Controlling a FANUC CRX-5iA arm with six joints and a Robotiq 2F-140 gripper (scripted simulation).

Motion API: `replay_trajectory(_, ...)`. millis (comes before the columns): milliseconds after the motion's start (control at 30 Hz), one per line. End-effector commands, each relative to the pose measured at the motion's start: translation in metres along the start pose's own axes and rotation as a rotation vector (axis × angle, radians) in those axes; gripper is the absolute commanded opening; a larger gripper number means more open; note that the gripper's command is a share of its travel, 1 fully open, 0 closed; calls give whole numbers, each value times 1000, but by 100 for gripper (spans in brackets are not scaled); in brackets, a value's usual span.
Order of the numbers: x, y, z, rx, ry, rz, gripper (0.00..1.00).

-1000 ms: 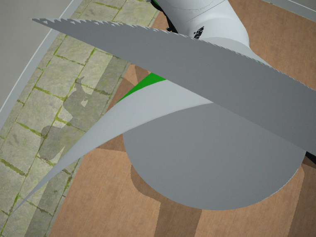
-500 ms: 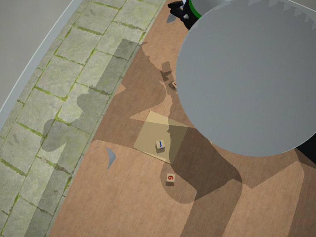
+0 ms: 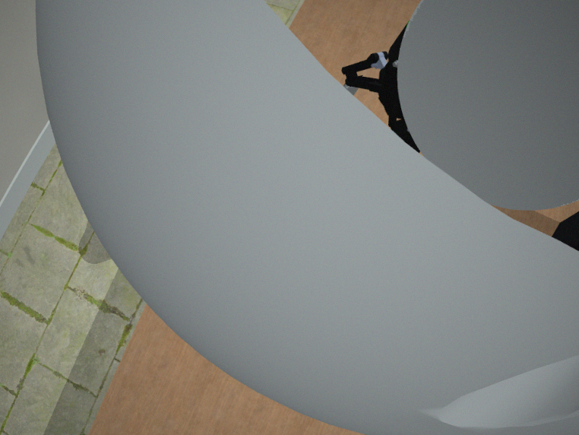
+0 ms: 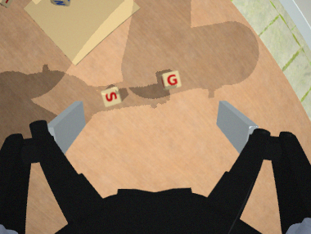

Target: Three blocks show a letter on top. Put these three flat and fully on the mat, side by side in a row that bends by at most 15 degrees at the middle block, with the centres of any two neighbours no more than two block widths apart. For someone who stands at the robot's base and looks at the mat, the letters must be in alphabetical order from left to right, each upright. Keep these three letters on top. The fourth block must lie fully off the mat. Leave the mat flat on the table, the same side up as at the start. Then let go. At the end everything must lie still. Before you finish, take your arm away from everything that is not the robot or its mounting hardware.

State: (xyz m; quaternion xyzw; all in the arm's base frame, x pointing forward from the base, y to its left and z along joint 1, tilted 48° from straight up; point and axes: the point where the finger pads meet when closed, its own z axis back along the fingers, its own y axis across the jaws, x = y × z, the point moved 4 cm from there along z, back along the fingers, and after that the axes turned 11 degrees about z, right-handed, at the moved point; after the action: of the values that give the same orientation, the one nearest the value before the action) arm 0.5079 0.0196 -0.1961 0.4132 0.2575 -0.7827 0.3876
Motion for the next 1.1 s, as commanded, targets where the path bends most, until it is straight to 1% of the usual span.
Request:
replay_trajectory(0, -8, -30, -1, -50, 84, -31, 100)
replay_trajectory(200, -13, -43, -1, -68, 123, -49, 100)
replay_trajectory(1067, -13, -43, -1, -69, 124, -50, 100)
